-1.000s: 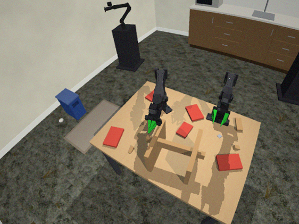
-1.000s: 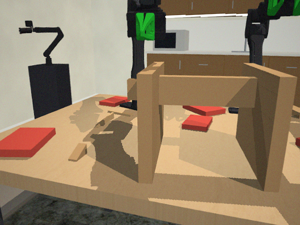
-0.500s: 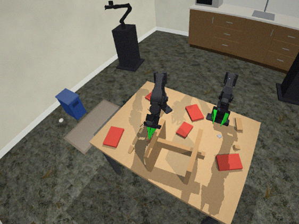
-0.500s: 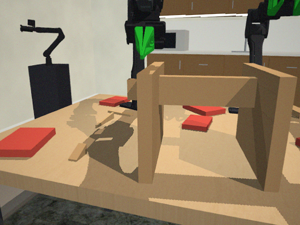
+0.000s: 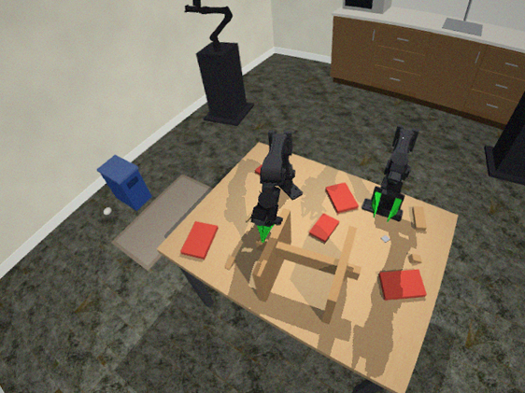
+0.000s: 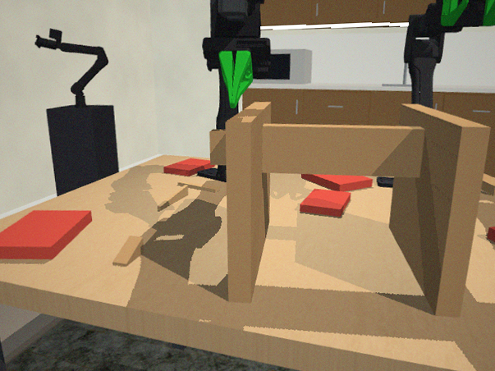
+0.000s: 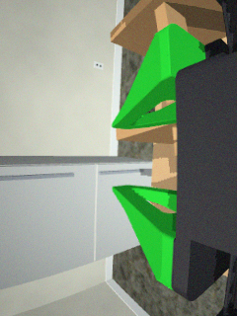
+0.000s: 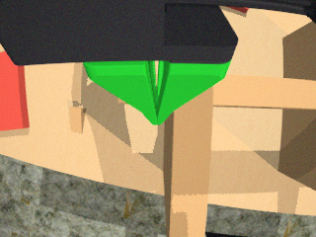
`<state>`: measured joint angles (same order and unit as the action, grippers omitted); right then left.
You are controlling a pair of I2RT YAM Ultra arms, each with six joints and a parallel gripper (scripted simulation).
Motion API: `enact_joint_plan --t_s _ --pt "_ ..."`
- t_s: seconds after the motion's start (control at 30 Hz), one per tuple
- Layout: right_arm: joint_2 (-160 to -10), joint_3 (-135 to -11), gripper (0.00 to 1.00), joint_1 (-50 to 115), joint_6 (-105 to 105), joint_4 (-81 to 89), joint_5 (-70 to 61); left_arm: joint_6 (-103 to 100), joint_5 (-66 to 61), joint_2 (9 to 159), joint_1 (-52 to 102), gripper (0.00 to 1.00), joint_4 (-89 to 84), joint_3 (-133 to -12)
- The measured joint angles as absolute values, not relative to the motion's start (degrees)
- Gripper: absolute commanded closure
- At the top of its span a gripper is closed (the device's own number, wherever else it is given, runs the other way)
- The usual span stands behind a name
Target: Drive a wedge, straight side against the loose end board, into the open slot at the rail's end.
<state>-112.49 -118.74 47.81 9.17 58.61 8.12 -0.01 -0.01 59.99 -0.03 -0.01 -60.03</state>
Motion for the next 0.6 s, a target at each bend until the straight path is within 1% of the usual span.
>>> enact_joint_plan --t_s 0.33,0.6 --pt "-118.1 -130.2 1.00 47.0 10.6 73.4 6.6 0.0 0.0 60.0 0.0 0.56 0.0 -60.0" --pt "-120.8 -135.7 1.00 46.9 11.2 79.5 6.1 0.0 0.0 60.0 0.0 0.56 0.0 -60.0"
